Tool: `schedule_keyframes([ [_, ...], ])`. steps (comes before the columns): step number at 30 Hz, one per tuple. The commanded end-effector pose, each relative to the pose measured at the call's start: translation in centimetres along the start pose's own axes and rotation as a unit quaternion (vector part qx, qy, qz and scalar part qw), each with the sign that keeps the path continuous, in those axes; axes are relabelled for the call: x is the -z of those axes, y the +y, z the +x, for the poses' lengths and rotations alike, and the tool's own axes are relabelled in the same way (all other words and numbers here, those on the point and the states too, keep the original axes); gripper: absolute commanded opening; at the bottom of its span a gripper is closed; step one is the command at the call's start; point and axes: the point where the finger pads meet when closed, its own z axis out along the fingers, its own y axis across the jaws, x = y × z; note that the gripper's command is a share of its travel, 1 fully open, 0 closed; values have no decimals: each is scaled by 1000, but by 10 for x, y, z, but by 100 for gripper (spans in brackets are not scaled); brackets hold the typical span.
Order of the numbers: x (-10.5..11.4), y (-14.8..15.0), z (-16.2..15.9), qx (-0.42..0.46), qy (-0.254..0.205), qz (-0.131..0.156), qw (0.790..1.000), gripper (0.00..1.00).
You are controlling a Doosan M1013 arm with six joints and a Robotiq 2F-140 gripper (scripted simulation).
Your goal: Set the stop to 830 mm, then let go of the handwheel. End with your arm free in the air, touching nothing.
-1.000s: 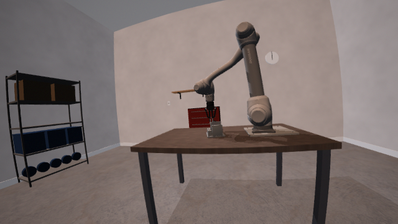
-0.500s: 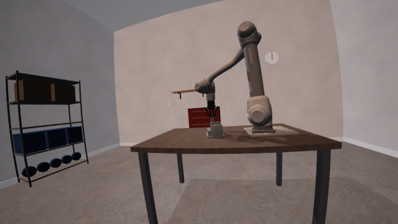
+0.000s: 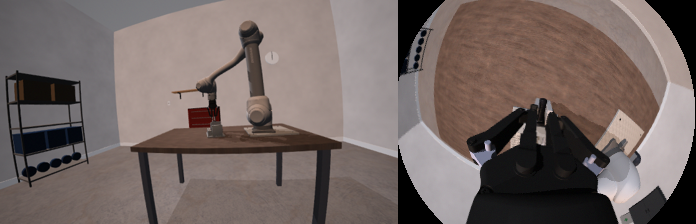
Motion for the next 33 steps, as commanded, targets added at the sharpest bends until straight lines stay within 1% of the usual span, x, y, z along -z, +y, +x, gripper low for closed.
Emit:
schedule_keyframes([
  [1,0,5,0,1,0,-1,1000,4],
  [10,-6,18,0,1,0,-1,1000,4],
  [18,-21,28,0,1,0,-1,1000,4],
  [25,-34,29,0,1,0,-1,1000,4],
  [33,-43,25,0,1,0,-1,1000,4],
])
